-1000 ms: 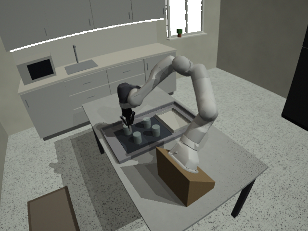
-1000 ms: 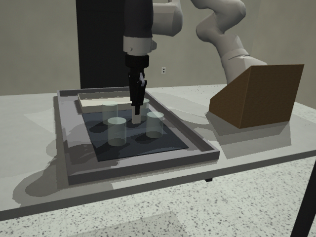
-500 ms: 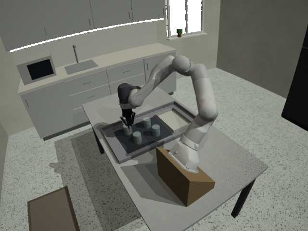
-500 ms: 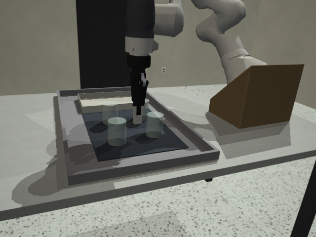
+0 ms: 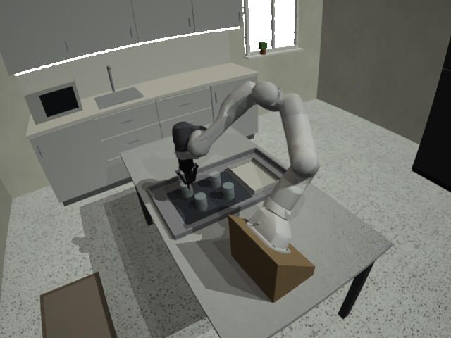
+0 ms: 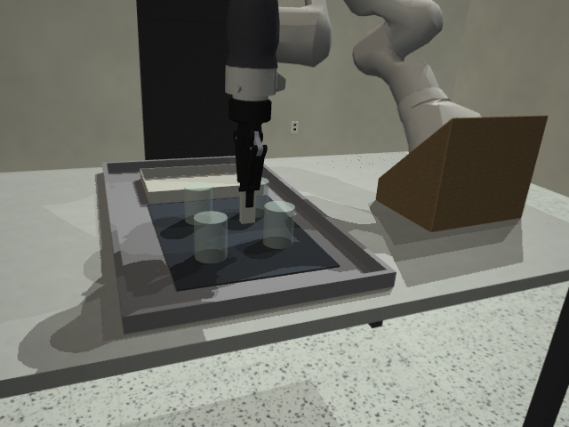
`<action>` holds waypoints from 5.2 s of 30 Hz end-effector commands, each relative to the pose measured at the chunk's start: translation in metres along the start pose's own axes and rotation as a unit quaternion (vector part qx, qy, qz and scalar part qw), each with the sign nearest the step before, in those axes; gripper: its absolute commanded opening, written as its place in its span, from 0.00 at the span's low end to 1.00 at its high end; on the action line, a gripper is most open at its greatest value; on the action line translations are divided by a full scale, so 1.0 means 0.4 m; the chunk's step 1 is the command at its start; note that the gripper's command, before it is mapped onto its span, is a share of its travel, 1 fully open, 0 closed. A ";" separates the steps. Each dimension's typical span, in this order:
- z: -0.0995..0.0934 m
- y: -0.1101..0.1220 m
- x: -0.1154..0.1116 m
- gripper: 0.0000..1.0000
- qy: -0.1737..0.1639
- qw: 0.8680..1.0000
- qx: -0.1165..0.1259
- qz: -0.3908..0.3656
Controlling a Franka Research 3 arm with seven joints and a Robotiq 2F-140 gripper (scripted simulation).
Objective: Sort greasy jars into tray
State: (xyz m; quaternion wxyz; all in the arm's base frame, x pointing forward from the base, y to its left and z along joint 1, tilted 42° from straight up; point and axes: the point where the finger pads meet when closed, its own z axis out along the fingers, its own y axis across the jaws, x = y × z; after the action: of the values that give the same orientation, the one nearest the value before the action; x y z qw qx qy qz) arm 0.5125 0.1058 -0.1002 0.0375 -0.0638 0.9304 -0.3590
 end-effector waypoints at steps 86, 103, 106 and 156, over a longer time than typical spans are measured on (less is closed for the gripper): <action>-0.156 -0.478 0.051 0.00 -0.002 1.000 0.000 0.001; -0.001 -0.478 0.051 0.00 -0.002 1.000 0.000 0.001; -0.001 -0.478 0.051 0.00 -0.002 1.000 0.000 0.001; -0.001 -0.478 0.063 0.00 -0.002 1.000 0.000 0.001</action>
State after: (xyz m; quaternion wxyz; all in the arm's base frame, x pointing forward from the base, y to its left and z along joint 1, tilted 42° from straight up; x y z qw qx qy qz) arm 0.5053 -0.0381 0.0280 0.0377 -0.0643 0.9303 -0.3591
